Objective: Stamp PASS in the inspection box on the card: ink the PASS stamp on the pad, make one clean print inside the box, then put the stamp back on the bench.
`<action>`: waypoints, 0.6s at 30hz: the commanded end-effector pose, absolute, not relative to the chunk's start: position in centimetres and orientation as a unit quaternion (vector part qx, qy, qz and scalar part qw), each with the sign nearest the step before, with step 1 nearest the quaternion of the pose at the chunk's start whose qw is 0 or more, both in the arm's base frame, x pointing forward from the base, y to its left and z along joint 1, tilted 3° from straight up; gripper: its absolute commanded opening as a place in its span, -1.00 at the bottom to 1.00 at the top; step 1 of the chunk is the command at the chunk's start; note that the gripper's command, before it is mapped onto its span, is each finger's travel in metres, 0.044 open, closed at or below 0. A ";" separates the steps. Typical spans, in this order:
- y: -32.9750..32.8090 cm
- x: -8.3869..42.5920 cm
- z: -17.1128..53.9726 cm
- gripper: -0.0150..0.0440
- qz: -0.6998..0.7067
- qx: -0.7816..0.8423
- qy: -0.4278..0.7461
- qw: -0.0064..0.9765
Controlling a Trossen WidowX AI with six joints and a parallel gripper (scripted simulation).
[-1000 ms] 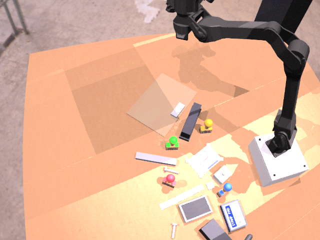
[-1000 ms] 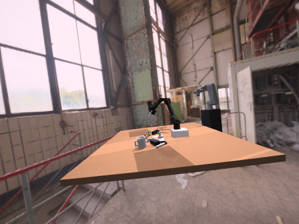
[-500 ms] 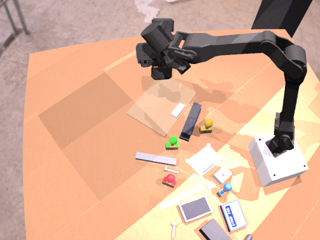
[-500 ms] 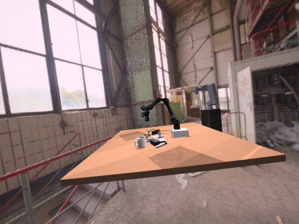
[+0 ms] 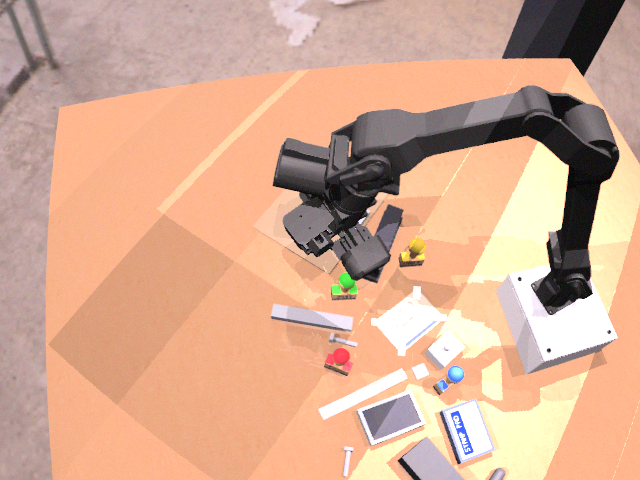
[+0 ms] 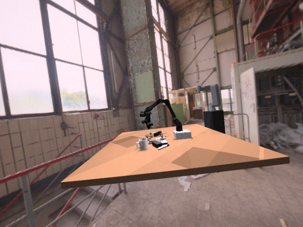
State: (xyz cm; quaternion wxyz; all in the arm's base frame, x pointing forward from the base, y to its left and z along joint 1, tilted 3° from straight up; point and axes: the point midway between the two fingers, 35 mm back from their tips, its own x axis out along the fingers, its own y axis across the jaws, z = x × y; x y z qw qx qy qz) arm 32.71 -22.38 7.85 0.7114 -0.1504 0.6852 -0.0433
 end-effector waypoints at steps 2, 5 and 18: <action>-16.8 31.6 6.9 0.24 0.047 -0.084 0.708 0.700; -16.8 31.6 6.9 0.24 0.047 -0.084 0.708 0.700; -16.9 31.7 5.9 0.24 0.047 -0.084 0.708 0.700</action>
